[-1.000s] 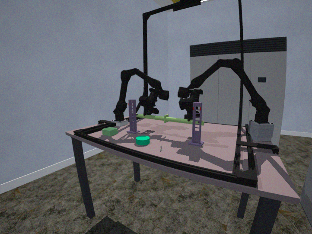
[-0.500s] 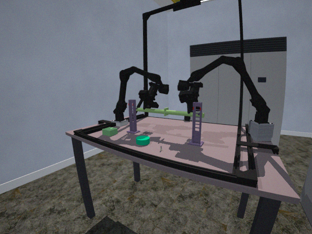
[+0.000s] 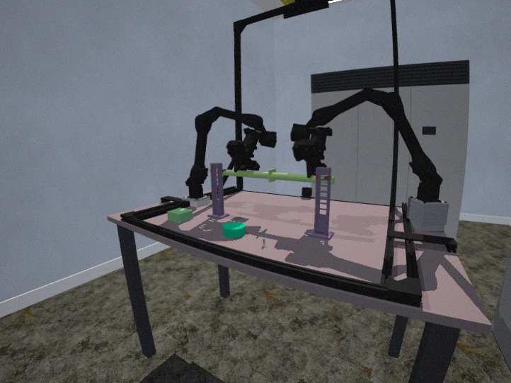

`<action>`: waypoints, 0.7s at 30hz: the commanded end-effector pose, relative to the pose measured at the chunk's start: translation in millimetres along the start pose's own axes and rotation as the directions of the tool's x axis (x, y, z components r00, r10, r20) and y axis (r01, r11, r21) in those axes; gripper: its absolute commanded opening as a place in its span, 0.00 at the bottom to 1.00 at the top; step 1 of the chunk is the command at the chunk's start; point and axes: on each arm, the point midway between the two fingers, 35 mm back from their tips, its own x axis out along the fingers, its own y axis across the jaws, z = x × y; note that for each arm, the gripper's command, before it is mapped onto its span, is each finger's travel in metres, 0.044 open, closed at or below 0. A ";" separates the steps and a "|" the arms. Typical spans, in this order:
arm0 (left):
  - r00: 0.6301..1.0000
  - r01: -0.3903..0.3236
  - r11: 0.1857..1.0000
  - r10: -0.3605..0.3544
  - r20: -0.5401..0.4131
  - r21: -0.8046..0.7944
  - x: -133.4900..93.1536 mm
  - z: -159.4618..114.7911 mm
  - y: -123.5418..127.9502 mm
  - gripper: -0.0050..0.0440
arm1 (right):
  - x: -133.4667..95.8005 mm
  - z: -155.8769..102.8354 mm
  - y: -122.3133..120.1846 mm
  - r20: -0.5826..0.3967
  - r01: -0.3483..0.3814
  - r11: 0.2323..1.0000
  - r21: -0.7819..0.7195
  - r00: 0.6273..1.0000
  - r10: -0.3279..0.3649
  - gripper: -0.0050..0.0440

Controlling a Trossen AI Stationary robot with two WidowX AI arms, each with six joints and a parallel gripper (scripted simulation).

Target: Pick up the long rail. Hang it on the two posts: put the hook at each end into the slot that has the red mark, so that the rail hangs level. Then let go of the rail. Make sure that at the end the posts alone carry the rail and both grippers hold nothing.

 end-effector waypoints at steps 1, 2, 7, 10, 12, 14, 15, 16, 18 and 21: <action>1.000 -0.010 1.000 0.010 0.007 0.001 -6.0 -0.6 4.9 0.10 | -3.5 0.8 4.2 -0.004 -0.003 1.000 0.002 1.000 0.003 0.10; 1.000 -0.010 1.000 0.010 0.007 0.001 -6.2 -0.6 5.1 0.10 | -3.6 0.8 4.4 -0.004 -0.003 1.000 0.002 1.000 0.003 0.10; 1.000 -0.010 1.000 0.010 0.007 0.001 -7.8 -0.6 6.3 0.10 | -4.6 0.7 5.4 -0.004 -0.003 1.000 0.002 1.000 0.003 0.10; 1.000 -0.010 1.000 0.010 0.007 0.001 -9.7 -0.7 7.8 0.10 | -6.0 0.5 6.8 -0.004 -0.003 1.000 0.002 1.000 0.003 0.10; 1.000 -0.010 1.000 0.010 0.007 0.001 -11.1 -0.7 8.9 0.10 | -6.9 0.5 7.7 -0.004 -0.003 1.000 0.002 1.000 0.003 0.10; 1.000 -0.010 1.000 0.010 0.007 0.001 -12.5 -0.8 9.9 0.10 | -7.9 0.4 8.6 -0.004 -0.003 1.000 0.002 1.000 0.003 0.10; 1.000 -0.010 1.000 0.010 0.007 0.001 -13.1 -0.8 10.4 0.10 | -8.4 0.4 9.0 -0.004 -0.003 1.000 0.002 1.000 0.003 0.10; 1.000 -0.010 1.000 0.010 0.007 0.001 -13.7 -0.8 10.8 0.10 | -8.7 0.3 9.4 -0.004 -0.003 1.000 0.002 1.000 0.003 0.10; 1.000 -0.010 1.000 0.010 0.007 0.001 -14.1 -0.9 11.2 0.10 | -9.1 0.3 9.7 -0.004 -0.003 1.000 0.002 1.000 0.003 0.10; 1.000 -0.010 1.000 0.010 0.007 0.001 -14.1 -0.9 11.2 0.10 | -8.3 0.3 9.1 -0.004 -0.003 1.000 0.002 1.000 0.003 0.10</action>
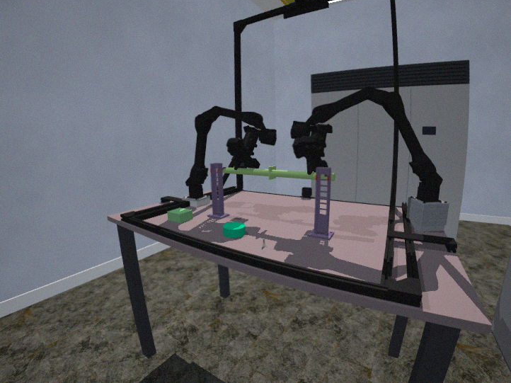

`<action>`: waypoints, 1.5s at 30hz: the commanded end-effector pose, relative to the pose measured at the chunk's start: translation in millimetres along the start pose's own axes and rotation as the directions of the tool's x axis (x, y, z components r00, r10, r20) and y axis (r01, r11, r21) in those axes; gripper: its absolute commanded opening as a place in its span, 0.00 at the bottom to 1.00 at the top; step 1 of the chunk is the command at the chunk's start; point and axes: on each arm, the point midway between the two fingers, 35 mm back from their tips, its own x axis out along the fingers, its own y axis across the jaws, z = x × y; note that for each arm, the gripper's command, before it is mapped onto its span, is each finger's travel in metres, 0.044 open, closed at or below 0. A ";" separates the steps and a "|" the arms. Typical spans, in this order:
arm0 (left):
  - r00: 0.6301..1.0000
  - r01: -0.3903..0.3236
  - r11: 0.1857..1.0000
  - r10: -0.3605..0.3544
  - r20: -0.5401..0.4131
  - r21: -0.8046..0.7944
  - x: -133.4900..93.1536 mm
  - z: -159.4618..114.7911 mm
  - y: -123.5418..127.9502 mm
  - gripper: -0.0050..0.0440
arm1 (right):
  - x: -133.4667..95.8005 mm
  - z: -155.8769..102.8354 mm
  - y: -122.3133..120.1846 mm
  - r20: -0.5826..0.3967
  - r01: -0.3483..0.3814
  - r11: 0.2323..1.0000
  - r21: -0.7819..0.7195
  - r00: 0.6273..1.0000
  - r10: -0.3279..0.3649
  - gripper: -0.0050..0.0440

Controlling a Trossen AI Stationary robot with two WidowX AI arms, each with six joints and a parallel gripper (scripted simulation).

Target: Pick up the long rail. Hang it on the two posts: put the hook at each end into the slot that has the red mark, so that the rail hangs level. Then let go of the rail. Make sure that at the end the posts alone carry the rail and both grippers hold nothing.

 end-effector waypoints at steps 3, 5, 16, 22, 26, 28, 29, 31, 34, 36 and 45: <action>1.000 -0.011 1.000 0.011 0.009 0.000 -5.5 0.1 4.8 0.10 | -0.9 0.9 3.3 0.001 -0.004 1.000 0.000 1.000 0.004 0.10; 1.000 -0.011 1.000 0.011 0.009 0.000 -4.8 0.1 4.3 0.10 | -0.2 0.9 2.8 0.001 -0.004 1.000 0.000 1.000 0.004 0.10; 1.000 -0.011 1.000 0.011 0.009 0.000 -2.5 0.2 2.6 0.10 | 2.1 0.8 1.0 0.001 -0.004 1.000 0.000 1.000 0.004 0.10; 1.000 -0.011 1.000 0.011 0.009 0.000 -1.5 0.2 1.8 0.10 | 3.1 0.8 0.2 0.001 -0.004 1.000 0.000 1.000 0.004 0.10; 1.000 -0.011 1.000 0.011 0.009 0.000 -0.7 0.2 1.2 0.10 | 3.9 0.8 -0.4 0.001 -0.004 1.000 0.000 1.000 0.004 0.10; 1.000 -0.011 1.000 0.011 0.009 0.000 -0.5 0.2 1.1 0.10 | 4.1 0.8 -0.6 0.001 -0.004 1.000 0.000 1.000 0.004 0.10; 1.000 -0.011 1.000 0.011 0.009 0.000 -0.4 0.2 1.0 0.10 | 4.4 0.8 -0.7 0.001 -0.004 1.000 0.000 1.000 0.004 0.10; 1.000 -0.011 1.000 0.011 0.009 0.000 -0.2 0.2 0.8 0.10 | 4.6 0.8 -0.9 0.001 -0.004 1.000 0.000 1.000 0.004 0.10; 1.000 -0.011 1.000 0.011 0.009 0.000 -0.1 0.2 0.9 0.10 | 4.7 0.8 -0.8 0.001 -0.004 1.000 0.000 1.000 0.004 0.10; 1.000 -0.011 1.000 0.011 0.009 0.000 -0.1 0.2 0.9 0.10 | 4.7 0.8 -0.8 0.001 -0.004 1.000 0.000 1.000 0.004 0.10; 1.000 -0.011 1.000 0.011 0.009 0.000 3.9 0.3 6.0 0.10 | 8.8 0.8 4.1 0.001 -0.004 1.000 0.000 1.000 0.004 0.10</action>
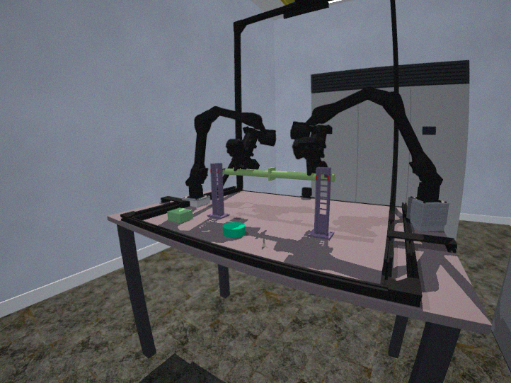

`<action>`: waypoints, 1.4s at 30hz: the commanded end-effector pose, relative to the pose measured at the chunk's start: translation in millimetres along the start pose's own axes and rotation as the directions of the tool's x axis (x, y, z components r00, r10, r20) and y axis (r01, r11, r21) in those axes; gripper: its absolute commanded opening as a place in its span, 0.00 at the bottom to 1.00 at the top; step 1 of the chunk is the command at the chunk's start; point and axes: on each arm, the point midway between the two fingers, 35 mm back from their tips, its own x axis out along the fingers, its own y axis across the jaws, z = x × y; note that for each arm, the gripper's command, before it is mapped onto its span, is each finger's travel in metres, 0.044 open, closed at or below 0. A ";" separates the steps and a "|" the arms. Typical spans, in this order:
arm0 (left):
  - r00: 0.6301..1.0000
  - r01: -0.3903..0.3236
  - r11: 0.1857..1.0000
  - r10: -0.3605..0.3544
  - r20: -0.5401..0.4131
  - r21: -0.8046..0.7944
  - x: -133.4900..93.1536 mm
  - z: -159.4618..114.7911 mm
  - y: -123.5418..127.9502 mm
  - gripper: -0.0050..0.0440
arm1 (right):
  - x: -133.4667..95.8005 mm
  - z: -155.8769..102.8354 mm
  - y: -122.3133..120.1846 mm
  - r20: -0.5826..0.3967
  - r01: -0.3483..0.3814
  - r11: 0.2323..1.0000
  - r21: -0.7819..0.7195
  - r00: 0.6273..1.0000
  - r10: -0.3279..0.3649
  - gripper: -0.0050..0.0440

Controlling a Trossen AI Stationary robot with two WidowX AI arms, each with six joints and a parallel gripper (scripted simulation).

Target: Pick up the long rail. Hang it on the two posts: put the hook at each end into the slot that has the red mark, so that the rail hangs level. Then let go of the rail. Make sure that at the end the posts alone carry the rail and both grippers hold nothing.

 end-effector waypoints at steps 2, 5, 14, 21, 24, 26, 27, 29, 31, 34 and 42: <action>1.000 -0.010 1.000 0.010 0.008 -0.003 0.1 0.8 5.4 0.10 | 4.0 1.4 4.4 0.005 -0.004 1.000 -0.003 1.000 0.004 0.10; 1.000 -0.010 1.000 0.010 0.008 -0.003 1.6 1.0 6.5 0.10 | 5.1 1.5 5.8 0.005 -0.004 1.000 -0.003 1.000 0.004 0.10; 1.000 -0.010 1.000 0.010 0.008 -0.003 1.8 1.0 6.5 0.10 | 5.2 1.5 5.9 0.005 -0.004 1.000 -0.003 1.000 0.004 0.10; 1.000 -0.010 1.000 0.010 0.008 -0.003 2.3 1.0 6.2 0.10 | 5.2 1.5 5.9 0.005 -0.004 1.000 -0.003 1.000 0.004 0.10; 1.000 -0.010 1.000 0.010 0.008 -0.003 2.3 1.0 6.2 0.10 | 5.3 1.5 6.0 0.005 -0.004 1.000 -0.003 1.000 0.004 0.10; 1.000 -0.010 1.000 0.010 0.008 -0.003 2.5 1.0 6.4 0.10 | 5.4 1.5 6.2 0.005 -0.004 1.000 -0.003 1.000 0.004 0.10; 1.000 -0.010 1.000 0.010 0.008 -0.003 2.7 1.0 6.7 0.10 | 5.6 1.4 6.5 0.005 -0.004 1.000 -0.003 1.000 0.004 0.10; 1.000 -0.010 1.000 0.010 0.008 -0.003 3.4 1.1 7.6 0.10 | 6.3 1.4 7.3 0.005 -0.004 1.000 -0.003 1.000 0.004 0.10; 1.000 -0.010 1.000 0.010 0.008 -0.003 4.2 1.1 8.7 0.10 | 7.2 1.3 8.4 0.005 -0.004 1.000 -0.003 1.000 0.004 0.10; 1.000 -0.009 1.000 0.010 0.008 -0.003 5.6 1.2 10.5 0.10 | 8.5 1.3 10.2 0.005 -0.004 1.000 -0.003 1.000 0.004 0.10; 1.000 -0.009 1.000 0.009 0.007 -0.004 8.3 1.3 14.0 0.10 | 11.2 1.2 13.8 0.004 -0.003 1.000 -0.004 1.000 0.003 0.10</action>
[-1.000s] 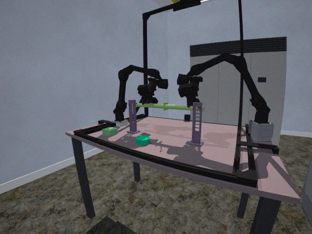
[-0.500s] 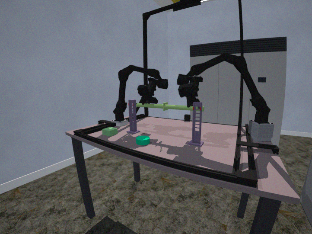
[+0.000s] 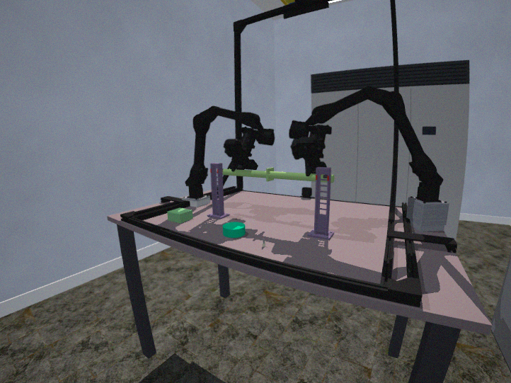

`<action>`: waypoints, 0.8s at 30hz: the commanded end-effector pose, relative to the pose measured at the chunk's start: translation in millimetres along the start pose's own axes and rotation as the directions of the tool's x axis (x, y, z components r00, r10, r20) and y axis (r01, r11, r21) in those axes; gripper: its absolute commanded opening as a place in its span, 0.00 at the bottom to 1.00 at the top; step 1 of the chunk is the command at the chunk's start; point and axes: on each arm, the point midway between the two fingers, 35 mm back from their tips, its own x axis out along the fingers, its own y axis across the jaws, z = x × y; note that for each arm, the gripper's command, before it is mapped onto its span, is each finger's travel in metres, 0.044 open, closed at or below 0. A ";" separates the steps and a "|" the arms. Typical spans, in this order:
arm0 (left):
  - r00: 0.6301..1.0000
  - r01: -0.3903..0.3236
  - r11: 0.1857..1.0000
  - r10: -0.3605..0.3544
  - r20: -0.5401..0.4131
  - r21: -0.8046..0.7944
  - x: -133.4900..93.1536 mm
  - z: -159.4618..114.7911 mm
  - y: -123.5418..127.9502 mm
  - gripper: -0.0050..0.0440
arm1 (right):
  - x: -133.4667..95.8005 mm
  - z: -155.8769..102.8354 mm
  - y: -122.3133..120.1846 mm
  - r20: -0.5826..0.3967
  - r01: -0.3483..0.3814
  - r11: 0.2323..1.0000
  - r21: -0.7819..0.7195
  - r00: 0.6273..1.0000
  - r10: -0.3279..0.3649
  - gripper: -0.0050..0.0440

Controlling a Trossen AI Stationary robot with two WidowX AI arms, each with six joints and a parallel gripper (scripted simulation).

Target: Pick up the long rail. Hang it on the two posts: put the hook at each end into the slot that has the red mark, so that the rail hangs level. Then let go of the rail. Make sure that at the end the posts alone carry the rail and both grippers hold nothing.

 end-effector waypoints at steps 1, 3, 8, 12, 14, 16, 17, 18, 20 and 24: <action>1.000 -0.009 1.000 0.009 0.005 -0.003 0.0 1.6 3.6 0.10 | 2.5 1.6 3.0 0.005 -0.004 1.000 -0.002 1.000 0.004 0.10; 1.000 -0.009 1.000 0.009 0.005 -0.003 0.9 1.6 4.8 0.10 | 3.4 1.6 4.3 0.005 -0.004 1.000 -0.003 1.000 0.004 0.10; 1.000 -0.009 1.000 0.009 0.005 -0.003 3.2 1.6 7.8 0.10 | 5.6 1.6 7.3 0.005 -0.004 1.000 -0.003 1.000 0.004 0.10; 1.000 -0.009 1.000 0.009 0.004 -0.004 5.0 1.6 10.2 0.10 | 7.3 1.6 9.8 0.005 -0.004 1.000 -0.003 1.000 0.004 0.10; 1.000 -0.009 1.000 0.009 0.004 -0.004 5.9 1.6 11.4 0.10 | 8.2 1.7 11.0 0.004 -0.004 1.000 -0.003 1.000 0.004 0.10; 1.000 -0.009 1.000 0.009 0.004 -0.004 6.3 1.6 11.9 0.10 | 8.5 1.7 11.5 0.004 -0.004 1.000 -0.004 1.000 0.004 0.10; 1.000 -0.009 1.000 0.009 0.004 -0.004 6.3 1.6 11.9 0.10 | 8.5 1.7 11.5 0.004 -0.004 1.000 -0.004 1.000 0.004 0.10; 1.000 -0.009 1.000 0.009 0.004 -0.004 6.5 1.6 12.2 0.10 | 8.7 1.7 11.8 0.004 -0.004 1.000 -0.004 1.000 0.004 0.10; 1.000 -0.009 1.000 0.009 0.004 -0.004 6.7 1.6 12.1 0.10 | 8.9 1.7 11.6 0.004 -0.004 1.000 -0.004 1.000 0.004 0.10; 1.000 -0.009 1.000 0.009 0.004 -0.004 7.8 1.6 11.3 0.10 | 10.0 1.6 10.9 0.004 -0.004 1.000 -0.004 1.000 0.004 0.10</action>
